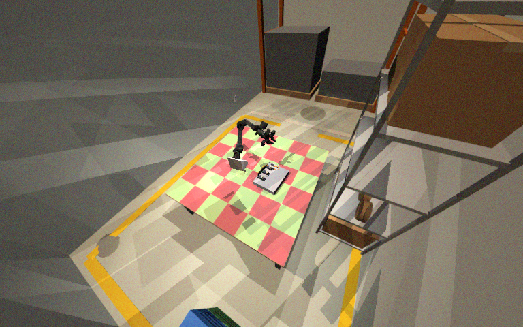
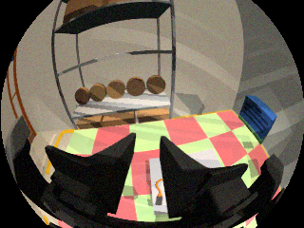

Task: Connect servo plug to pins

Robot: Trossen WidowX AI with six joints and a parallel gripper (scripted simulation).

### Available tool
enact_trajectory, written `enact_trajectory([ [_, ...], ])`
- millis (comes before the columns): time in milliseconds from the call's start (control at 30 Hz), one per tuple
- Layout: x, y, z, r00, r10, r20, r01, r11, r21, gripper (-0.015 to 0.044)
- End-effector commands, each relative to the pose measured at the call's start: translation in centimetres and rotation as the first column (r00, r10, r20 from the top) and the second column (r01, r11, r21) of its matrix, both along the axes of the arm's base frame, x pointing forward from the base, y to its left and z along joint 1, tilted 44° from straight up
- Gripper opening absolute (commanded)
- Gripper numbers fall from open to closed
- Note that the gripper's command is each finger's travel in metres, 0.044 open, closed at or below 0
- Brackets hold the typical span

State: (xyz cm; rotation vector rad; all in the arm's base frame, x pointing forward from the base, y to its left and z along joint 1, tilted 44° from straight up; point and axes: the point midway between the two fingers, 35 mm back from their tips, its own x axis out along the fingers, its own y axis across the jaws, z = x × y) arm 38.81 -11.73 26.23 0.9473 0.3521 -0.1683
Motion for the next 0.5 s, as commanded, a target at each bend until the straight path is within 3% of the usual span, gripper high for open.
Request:
enact_trajectory([
  [0, -0.4, 1.3, 0.8, 0.999, 0.028, 0.036, -0.024, 0.995, -0.102, 0.0115],
  [467, -2.0, 5.5, 3.1, 0.982, 0.133, 0.132, -0.068, 0.910, -0.408, 0.0115],
])
